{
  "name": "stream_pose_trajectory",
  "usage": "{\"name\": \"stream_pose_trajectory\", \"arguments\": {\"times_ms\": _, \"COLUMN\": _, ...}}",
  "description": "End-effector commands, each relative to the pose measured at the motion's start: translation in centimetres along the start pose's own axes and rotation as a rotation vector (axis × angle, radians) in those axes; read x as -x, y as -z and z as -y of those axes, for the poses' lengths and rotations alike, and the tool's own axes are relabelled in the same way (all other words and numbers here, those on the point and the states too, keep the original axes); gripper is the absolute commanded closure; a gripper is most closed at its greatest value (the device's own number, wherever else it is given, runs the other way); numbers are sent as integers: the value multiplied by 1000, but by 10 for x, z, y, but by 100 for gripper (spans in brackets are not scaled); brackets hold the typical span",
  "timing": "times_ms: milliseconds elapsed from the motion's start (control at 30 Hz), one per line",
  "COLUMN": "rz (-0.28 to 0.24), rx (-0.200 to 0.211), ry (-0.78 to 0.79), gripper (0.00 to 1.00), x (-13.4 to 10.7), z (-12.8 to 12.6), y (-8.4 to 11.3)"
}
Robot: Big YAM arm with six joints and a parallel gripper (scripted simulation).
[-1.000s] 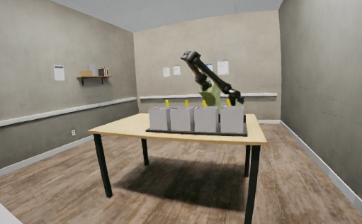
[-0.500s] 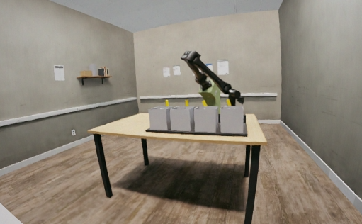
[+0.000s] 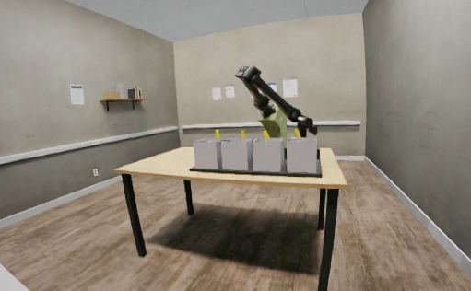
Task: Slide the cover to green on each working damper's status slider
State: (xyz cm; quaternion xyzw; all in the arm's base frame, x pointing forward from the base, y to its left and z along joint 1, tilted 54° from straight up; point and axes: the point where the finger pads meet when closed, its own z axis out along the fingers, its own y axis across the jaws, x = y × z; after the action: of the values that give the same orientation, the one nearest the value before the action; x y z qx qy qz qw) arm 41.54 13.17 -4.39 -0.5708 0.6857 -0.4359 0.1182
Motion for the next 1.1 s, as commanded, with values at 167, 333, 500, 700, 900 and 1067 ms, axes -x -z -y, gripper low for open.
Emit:
{"name": "stream_pose_trajectory", "arguments": {"times_ms": 167, "rz": 27, "rx": -8, "ry": 15, "gripper": 100, "x": 15, "z": -2, "y": 8}}
{"name": "stream_pose_trajectory", "arguments": {"times_ms": 333, "rz": 27, "rx": -8, "ry": 15, "gripper": 100, "x": 15, "z": -2, "y": 8}}
{"name": "stream_pose_trajectory", "arguments": {"times_ms": 500, "rz": 27, "rx": -8, "ry": 15, "gripper": 100, "x": 15, "z": -2, "y": 8}}
{"name": "stream_pose_trajectory", "arguments": {"times_ms": 700, "rz": 27, "rx": -8, "ry": 15, "gripper": 100, "x": 15, "z": -2, "y": 8}}
{"name": "stream_pose_trajectory", "arguments": {"times_ms": 900, "rz": 26, "rx": -6, "ry": 16, "gripper": 100, "x": 15, "z": -3, "y": 8}}
{"name": "stream_pose_trajectory", "arguments": {"times_ms": 1067, "rz": 24, "rx": -4, "ry": 16, "gripper": 100, "x": 17, "z": -4, "y": 7}}
